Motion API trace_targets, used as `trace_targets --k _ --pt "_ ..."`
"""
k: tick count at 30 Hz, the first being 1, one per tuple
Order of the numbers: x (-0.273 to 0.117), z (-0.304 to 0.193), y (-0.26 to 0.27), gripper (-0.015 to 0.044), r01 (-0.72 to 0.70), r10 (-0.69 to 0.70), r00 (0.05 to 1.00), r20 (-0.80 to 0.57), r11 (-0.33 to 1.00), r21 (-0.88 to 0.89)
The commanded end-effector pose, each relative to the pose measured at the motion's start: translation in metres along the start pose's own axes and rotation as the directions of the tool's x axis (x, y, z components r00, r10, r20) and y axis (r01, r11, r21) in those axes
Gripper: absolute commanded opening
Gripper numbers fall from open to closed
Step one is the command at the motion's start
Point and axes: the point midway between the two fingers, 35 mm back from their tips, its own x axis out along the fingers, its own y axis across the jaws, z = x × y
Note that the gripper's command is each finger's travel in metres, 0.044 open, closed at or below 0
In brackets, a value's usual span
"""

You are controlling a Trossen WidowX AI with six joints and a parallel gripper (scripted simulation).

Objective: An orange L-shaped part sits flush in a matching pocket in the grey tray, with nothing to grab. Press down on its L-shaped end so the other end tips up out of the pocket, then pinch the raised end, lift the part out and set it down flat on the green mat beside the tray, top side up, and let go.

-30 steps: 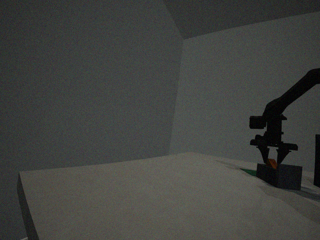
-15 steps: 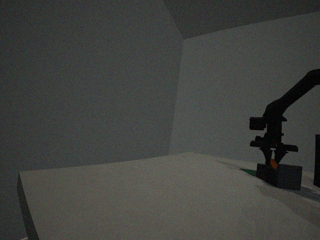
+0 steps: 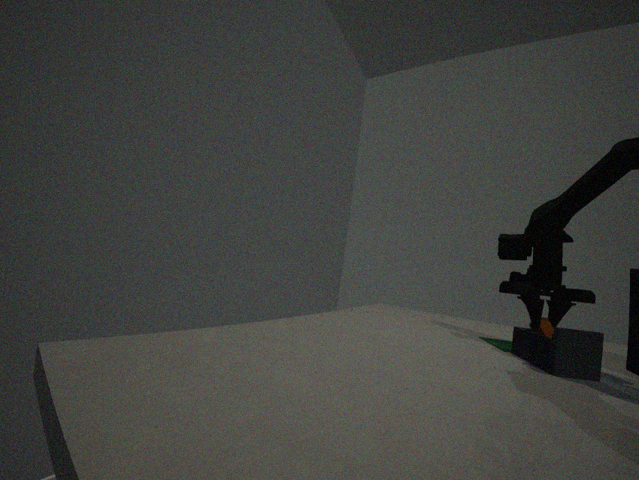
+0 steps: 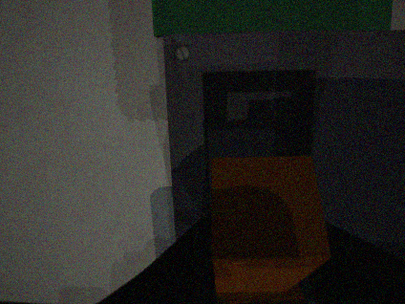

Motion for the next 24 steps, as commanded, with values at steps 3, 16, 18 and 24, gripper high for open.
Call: trace_targets --k 3,16,18,24 --pt "-0.006 0.000 0.000 0.0000 0.001 -0.001 1.000 0.000 1.000 -0.004" --pt "-0.027 0.000 0.000 0.0000 0.001 -0.001 1.000 -0.001 1.000 0.001" --pt "-0.030 0.000 0.000 0.0000 0.001 -0.001 1.000 -0.001 1.000 0.001" --pt "-0.039 0.000 0.000 0.0000 0.001 -0.001 1.000 -0.001 1.000 0.002"
